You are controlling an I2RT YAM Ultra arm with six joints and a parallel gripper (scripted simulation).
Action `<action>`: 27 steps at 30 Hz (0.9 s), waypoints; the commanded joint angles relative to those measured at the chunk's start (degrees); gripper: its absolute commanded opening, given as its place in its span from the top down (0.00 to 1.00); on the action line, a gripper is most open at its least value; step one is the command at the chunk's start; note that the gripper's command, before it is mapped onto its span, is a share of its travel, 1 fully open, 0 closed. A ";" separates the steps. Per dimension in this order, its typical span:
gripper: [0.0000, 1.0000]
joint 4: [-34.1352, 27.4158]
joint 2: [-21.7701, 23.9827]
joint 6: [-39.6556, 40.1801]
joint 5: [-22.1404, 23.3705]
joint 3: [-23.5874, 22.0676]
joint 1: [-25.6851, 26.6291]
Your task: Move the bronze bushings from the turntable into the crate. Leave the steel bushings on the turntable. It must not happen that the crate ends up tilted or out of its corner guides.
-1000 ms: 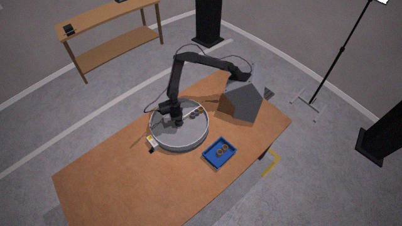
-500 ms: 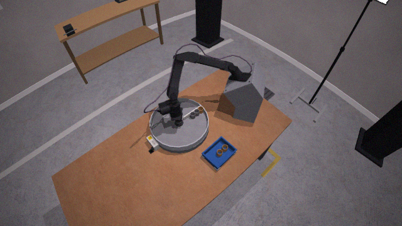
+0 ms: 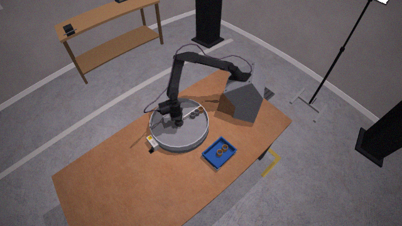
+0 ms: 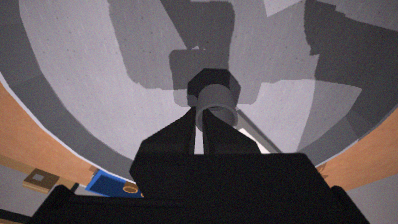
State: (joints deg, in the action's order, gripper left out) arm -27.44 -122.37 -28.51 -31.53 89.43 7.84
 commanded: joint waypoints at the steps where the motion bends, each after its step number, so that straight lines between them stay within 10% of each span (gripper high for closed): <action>1: 1.00 0.21 2.10 0.52 -0.19 0.08 -1.36; 27: 1.00 1.51 -0.11 0.89 0.16 0.62 -0.89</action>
State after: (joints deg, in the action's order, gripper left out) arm -26.98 -122.37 -28.23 -31.44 89.43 7.84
